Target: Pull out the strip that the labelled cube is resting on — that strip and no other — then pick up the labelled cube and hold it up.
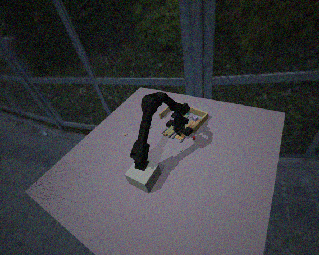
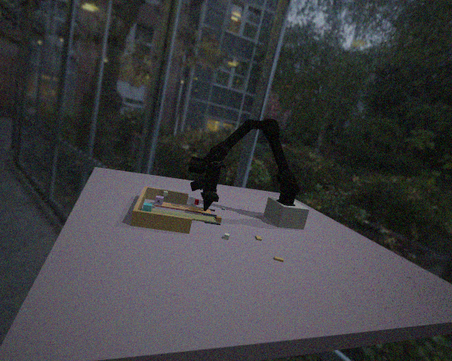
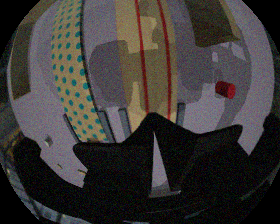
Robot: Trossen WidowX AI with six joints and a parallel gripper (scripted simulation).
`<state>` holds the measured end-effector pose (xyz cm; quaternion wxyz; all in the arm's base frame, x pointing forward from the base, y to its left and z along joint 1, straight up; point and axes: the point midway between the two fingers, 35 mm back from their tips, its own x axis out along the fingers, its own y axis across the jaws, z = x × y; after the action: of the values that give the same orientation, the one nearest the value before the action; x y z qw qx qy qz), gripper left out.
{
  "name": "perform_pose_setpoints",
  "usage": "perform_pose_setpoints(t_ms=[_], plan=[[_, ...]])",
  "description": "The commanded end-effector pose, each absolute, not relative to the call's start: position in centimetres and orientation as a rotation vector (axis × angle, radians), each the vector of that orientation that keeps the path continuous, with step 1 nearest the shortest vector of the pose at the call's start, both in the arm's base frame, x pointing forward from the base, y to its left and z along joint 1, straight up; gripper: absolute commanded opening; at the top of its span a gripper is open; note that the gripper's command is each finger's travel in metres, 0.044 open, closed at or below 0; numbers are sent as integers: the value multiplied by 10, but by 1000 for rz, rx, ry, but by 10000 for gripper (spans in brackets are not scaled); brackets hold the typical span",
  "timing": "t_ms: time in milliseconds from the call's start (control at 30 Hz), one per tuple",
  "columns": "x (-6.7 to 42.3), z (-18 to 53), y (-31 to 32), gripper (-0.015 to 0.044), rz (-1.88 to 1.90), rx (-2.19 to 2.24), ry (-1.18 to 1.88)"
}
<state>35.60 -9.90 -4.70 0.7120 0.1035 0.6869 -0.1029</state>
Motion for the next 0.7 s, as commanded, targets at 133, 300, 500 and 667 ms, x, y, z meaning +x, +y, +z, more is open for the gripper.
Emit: perform_pose_setpoints(t_ms=[133, 300, 500, 667], plan=[[356, -48, -99, 0, -236, 233, 1523], [356, -48, -99, 0, -236, 233, 1523], [356, -49, -99, 0, -236, 233, 1523], [356, -50, -99, 0, -236, 233, 1523]])
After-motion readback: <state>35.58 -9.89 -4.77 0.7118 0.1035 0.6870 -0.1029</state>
